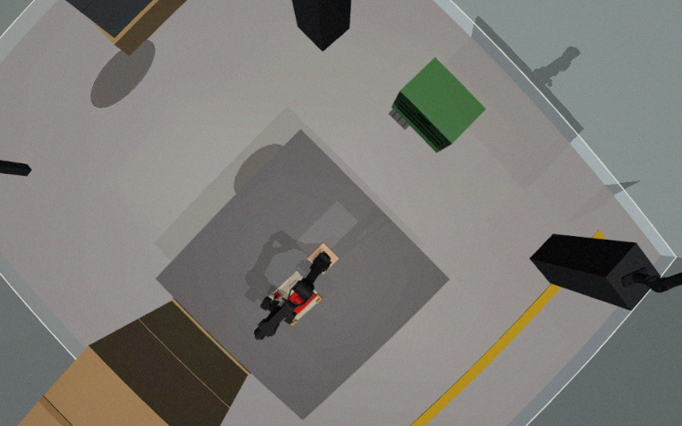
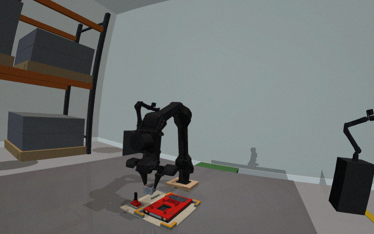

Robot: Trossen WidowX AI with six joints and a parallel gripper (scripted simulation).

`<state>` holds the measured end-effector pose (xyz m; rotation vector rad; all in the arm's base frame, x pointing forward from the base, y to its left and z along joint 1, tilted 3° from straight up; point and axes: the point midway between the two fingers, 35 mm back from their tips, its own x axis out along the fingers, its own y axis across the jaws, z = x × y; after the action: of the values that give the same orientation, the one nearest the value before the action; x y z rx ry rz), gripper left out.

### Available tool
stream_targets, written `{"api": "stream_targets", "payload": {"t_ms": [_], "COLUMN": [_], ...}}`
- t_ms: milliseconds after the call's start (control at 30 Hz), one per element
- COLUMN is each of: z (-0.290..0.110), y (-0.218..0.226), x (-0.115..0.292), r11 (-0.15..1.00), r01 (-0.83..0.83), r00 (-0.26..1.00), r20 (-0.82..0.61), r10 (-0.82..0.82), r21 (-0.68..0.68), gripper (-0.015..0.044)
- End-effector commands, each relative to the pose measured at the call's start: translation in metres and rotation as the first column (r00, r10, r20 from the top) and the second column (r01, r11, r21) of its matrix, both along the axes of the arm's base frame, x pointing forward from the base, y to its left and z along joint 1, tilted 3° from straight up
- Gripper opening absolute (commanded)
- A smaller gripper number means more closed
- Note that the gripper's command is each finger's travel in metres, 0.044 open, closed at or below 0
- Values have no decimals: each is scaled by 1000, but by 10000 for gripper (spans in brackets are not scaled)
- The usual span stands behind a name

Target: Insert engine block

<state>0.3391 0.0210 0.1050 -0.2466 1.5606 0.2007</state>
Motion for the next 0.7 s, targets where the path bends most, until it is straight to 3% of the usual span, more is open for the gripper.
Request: {"api": "stream_targets", "payload": {"t_ms": [0,633,667], "z": [-8,-28,-28], "y": [14,66,66], "x": [-2,-7,-7], "r11": [998,961,960], "r01": [61,275,280], "r00": [998,961,960], "r20": [-4,0,1], "r10": [-61,-275,-280], "r21": [3,4,4], "gripper": [0,0,26]}}
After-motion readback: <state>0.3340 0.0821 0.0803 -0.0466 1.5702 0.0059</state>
